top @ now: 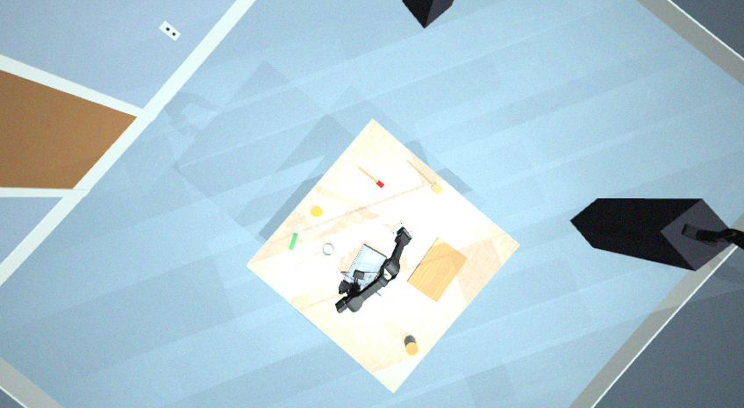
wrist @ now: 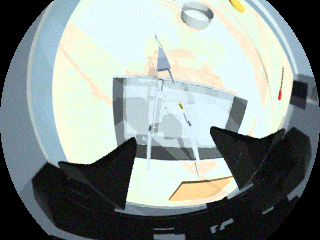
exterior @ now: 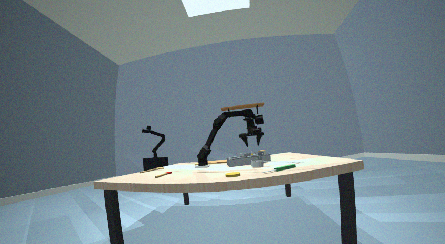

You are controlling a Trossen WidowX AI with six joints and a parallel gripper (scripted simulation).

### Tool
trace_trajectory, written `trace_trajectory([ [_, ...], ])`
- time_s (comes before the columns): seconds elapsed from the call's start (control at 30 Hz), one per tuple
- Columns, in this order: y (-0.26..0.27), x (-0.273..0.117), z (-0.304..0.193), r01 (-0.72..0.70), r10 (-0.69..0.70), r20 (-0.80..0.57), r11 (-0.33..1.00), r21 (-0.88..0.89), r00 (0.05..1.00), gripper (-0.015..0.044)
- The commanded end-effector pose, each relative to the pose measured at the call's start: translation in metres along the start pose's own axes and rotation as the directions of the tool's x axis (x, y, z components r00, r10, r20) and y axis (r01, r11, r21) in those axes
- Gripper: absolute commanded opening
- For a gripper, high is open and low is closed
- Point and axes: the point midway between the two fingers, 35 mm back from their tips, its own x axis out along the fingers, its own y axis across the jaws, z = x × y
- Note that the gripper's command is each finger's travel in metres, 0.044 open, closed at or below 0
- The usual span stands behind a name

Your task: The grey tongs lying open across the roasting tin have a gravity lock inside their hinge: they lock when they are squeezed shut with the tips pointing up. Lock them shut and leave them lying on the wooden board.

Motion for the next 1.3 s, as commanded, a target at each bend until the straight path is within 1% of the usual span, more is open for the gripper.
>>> trace_trajectory([
  [0.0,0.000,0.001,0.000,0.000,0.000,0.005,1.000,0.007,1.000,0.0440],
  [1.27,0.004,0.061,0.003,-0.001,0.001,0.004,1.000,0.007,1.000,0.0440],
])
